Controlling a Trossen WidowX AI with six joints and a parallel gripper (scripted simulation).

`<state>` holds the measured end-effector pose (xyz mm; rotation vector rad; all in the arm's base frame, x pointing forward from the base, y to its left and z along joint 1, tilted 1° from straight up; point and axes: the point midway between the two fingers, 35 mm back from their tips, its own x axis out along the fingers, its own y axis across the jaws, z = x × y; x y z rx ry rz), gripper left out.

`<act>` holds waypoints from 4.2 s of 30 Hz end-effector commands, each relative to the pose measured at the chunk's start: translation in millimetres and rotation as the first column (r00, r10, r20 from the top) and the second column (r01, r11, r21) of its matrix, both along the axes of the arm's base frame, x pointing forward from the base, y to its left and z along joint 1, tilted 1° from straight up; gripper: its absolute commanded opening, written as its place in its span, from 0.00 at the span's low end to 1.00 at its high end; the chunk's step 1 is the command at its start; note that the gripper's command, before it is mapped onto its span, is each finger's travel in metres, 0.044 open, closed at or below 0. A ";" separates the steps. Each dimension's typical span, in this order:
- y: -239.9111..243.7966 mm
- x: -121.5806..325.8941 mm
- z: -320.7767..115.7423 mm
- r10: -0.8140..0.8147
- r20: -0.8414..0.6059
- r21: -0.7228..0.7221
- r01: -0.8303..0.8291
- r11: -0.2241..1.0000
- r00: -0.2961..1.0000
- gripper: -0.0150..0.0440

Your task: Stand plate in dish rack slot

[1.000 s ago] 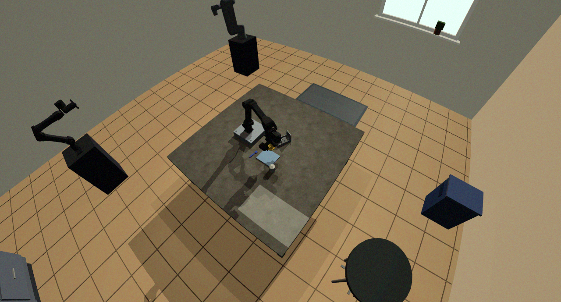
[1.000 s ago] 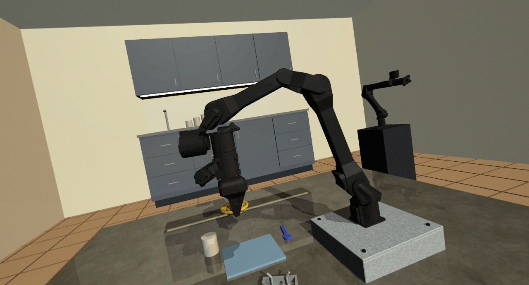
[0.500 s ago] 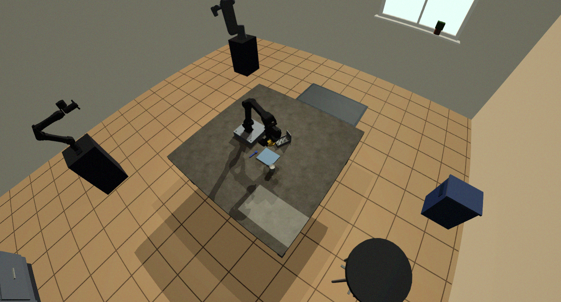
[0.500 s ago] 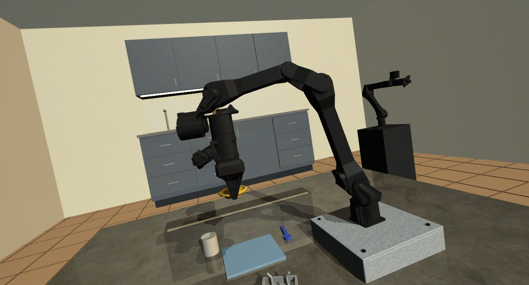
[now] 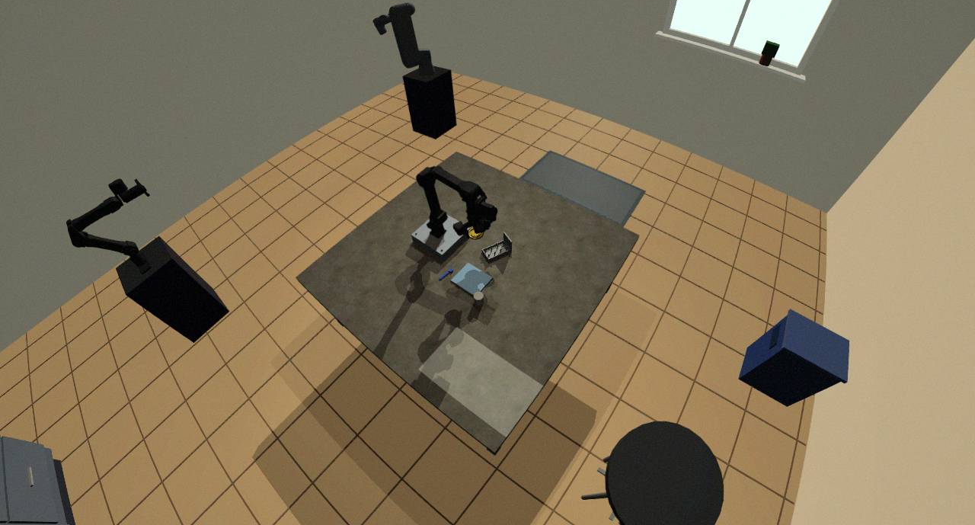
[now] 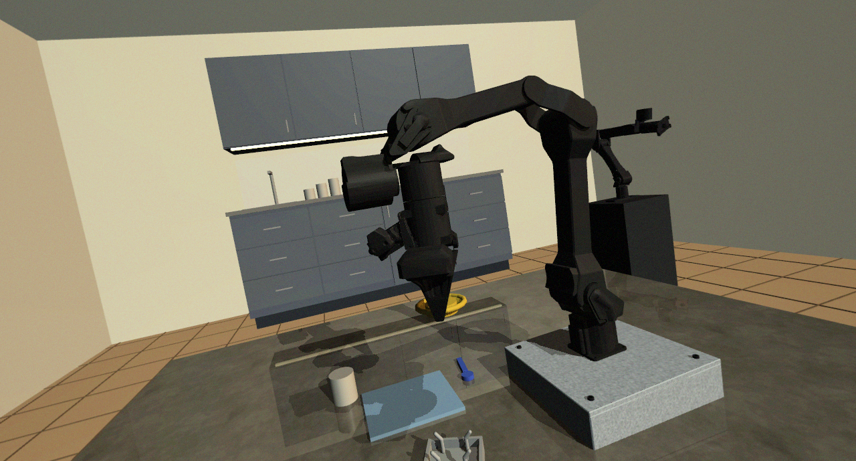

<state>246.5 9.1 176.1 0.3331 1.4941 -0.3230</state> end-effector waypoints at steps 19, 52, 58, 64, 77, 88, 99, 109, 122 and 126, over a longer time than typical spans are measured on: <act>7.7 50.0 -73.8 0.191 0.208 0.264 -0.243 0.934 0.959 0.25; 16.9 73.0 -128.8 0.339 0.862 0.122 -0.802 0.585 0.378 0.25; 18.1 65.2 -129.1 0.327 0.919 0.011 -0.846 0.534 0.219 0.25; 19.5 54.0 -128.0 0.313 0.949 -0.123 -0.865 0.486 0.040 0.25; 24.0 21.6 -118.0 0.253 0.915 -0.396 -0.819 0.416 -0.314 0.25; 24.8 16.7 -115.7 0.240 0.904 -0.425 -0.807 0.410 -0.354 0.25; 21.8 21.4 -124.1 0.247 0.916 -0.397 -0.814 0.424 -0.317 0.25; 24.1 25.4 -133.7 0.251 0.912 -0.404 -0.815 0.415 -0.323 0.25; 29.8 26.5 -142.1 0.254 0.908 -0.412 -0.815 0.407 -0.333 0.25; 32.2 25.9 -143.8 0.253 0.907 -0.415 -0.815 0.405 -0.336 0.25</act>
